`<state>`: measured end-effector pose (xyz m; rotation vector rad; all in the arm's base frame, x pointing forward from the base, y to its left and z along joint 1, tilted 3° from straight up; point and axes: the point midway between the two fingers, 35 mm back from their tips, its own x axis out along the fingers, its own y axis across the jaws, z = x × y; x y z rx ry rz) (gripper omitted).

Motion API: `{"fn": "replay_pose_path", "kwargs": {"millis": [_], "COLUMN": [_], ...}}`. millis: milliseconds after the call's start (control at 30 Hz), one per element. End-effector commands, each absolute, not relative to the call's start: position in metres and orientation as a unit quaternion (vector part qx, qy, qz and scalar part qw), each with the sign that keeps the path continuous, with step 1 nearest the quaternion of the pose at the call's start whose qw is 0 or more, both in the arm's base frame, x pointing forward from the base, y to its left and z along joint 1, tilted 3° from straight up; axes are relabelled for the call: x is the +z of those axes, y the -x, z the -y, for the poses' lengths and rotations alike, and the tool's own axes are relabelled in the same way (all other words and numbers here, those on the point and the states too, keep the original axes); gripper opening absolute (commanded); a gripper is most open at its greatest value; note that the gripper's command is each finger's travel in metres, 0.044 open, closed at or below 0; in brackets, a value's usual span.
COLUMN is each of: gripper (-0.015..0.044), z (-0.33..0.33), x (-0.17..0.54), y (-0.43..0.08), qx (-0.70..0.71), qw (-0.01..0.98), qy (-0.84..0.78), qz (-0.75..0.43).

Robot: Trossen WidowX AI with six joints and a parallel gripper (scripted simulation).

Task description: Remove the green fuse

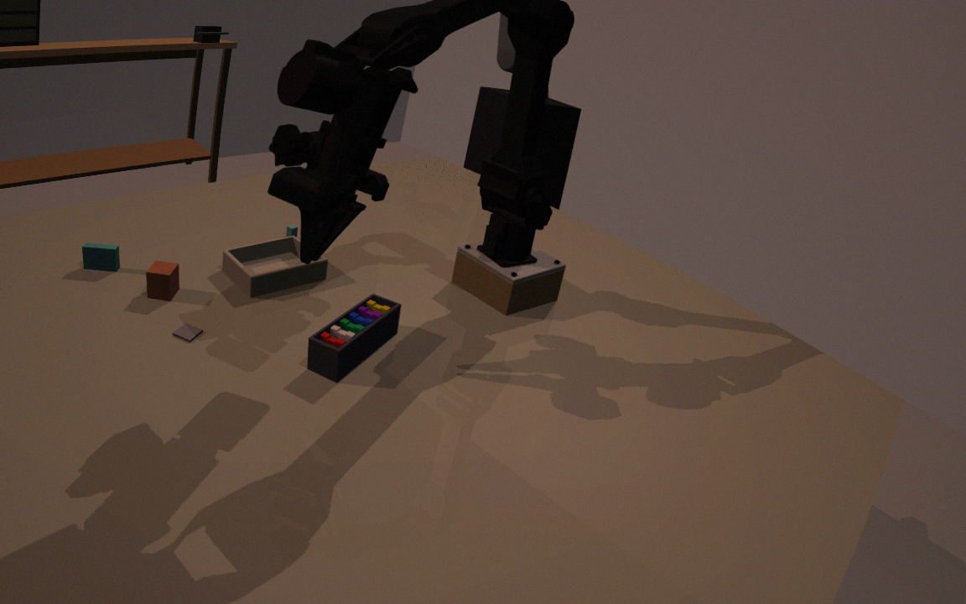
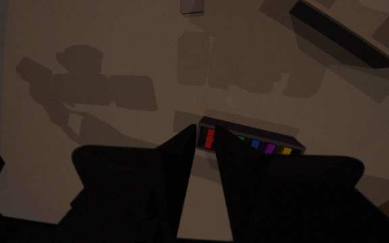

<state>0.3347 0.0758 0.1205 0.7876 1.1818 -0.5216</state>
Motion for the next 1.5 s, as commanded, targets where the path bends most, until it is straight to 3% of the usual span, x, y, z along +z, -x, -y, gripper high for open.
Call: {"fn": "replay_pose_path", "kwargs": {"millis": [0, 1467], "gripper": [0.0074, 0.0074], "z": [-0.089, -0.091], "x": [0.077, 0.046], "y": [-0.294, -0.291], "qx": [-0.314, -0.317], "qw": [0.638, 0.635], "qy": [-0.366, -0.366], "qz": [-0.6, -0.602]}}
